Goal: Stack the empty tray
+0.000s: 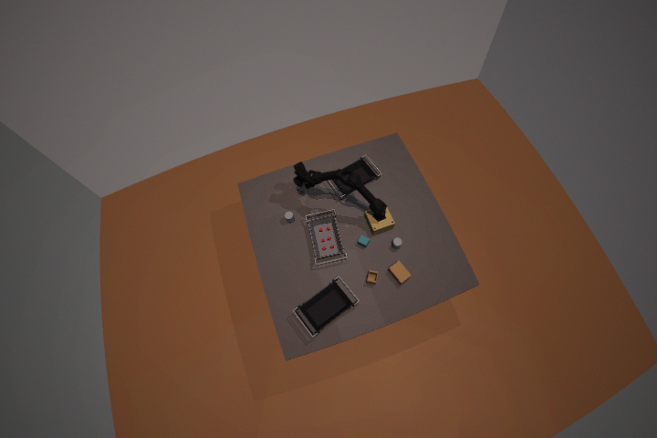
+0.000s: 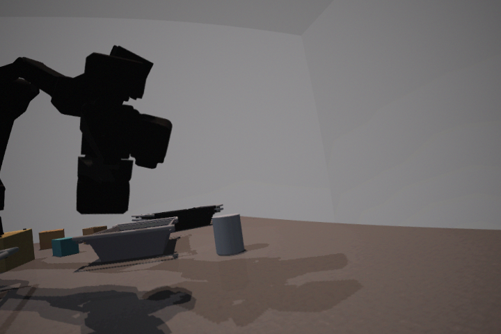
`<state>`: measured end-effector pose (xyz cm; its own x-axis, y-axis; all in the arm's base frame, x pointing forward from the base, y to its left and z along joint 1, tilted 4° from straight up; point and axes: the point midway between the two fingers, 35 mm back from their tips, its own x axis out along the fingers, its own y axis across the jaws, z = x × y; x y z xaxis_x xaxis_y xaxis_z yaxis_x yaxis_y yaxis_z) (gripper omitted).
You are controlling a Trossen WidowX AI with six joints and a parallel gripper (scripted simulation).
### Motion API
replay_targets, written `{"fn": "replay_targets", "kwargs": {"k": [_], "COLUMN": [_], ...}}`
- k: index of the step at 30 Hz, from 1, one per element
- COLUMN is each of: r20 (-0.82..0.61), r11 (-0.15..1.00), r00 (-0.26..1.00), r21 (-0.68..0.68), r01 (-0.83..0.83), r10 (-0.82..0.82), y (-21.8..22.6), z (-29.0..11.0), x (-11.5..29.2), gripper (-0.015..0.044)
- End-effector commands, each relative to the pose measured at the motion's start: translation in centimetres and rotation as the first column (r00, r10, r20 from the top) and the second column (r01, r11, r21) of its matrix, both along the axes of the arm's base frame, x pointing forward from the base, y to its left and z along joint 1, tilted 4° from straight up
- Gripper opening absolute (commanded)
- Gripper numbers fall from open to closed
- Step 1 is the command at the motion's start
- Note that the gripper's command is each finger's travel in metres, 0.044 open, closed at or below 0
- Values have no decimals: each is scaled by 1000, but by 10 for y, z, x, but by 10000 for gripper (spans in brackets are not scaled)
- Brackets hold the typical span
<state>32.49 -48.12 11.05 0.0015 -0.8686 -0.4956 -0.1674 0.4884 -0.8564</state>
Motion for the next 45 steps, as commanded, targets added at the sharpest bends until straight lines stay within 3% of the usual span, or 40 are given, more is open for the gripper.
{"fn": "replay_targets", "kwargs": {"k": [1, 11, 21, 33, 45], "r20": [132, 168, 8, 2, 2], "r11": [962, 792, 522, 515, 515], "r00": [991, 972, 920, 918, 918], "r21": [271, 609, 825, 828, 828], "r01": [-36, 28, 215, 220, 221], "r10": [0, -163, -391, -396, -396], "y": [69, 170, 270, 272, 268], "z": [-28, -51, -51, -53, -107], "x": [26, 31, 9, 8, 6], "gripper": [81, 81, 81, 81, 81]}}
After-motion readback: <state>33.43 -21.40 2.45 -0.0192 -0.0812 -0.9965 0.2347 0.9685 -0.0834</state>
